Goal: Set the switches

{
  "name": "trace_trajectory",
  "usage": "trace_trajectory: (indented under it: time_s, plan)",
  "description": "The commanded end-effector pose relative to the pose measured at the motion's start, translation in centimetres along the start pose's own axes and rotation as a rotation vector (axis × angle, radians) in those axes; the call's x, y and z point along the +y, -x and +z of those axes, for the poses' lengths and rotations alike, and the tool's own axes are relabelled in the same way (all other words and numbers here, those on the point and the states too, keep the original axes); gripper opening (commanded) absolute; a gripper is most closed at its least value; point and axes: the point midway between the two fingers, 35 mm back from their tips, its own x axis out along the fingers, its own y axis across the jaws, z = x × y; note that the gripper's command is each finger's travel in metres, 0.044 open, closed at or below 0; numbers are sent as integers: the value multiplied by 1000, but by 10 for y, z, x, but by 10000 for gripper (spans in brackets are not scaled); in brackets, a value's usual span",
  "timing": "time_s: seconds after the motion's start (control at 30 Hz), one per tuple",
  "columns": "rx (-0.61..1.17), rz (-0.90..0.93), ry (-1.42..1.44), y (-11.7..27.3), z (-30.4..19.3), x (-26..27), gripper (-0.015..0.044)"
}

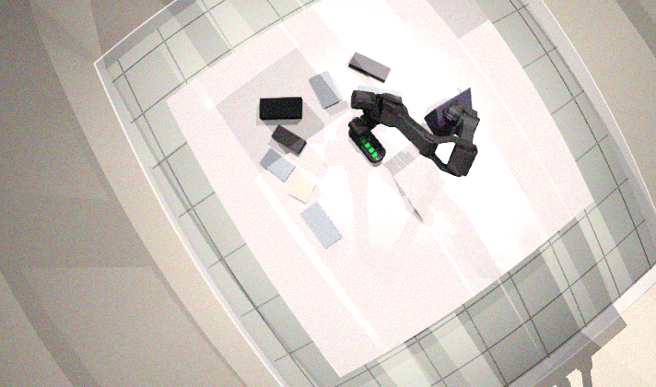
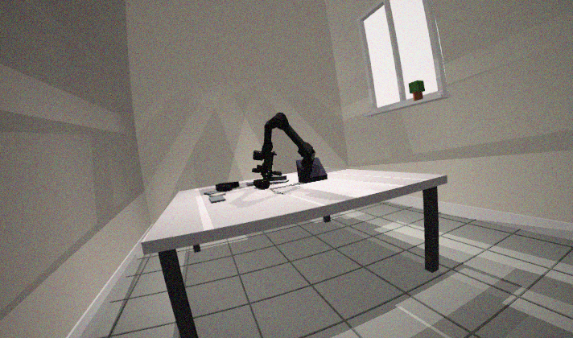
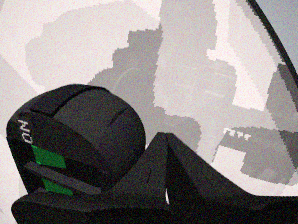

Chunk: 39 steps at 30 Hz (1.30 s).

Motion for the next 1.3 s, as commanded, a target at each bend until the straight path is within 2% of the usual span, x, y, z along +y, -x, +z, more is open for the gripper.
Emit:
trace_trajectory:
  time_s: [0.0, 1.27]
  plan:
    - [-2, 13, 24, -3, 2, 14, 0]
    - [1, 15, 25, -15, -1, 57, 0]
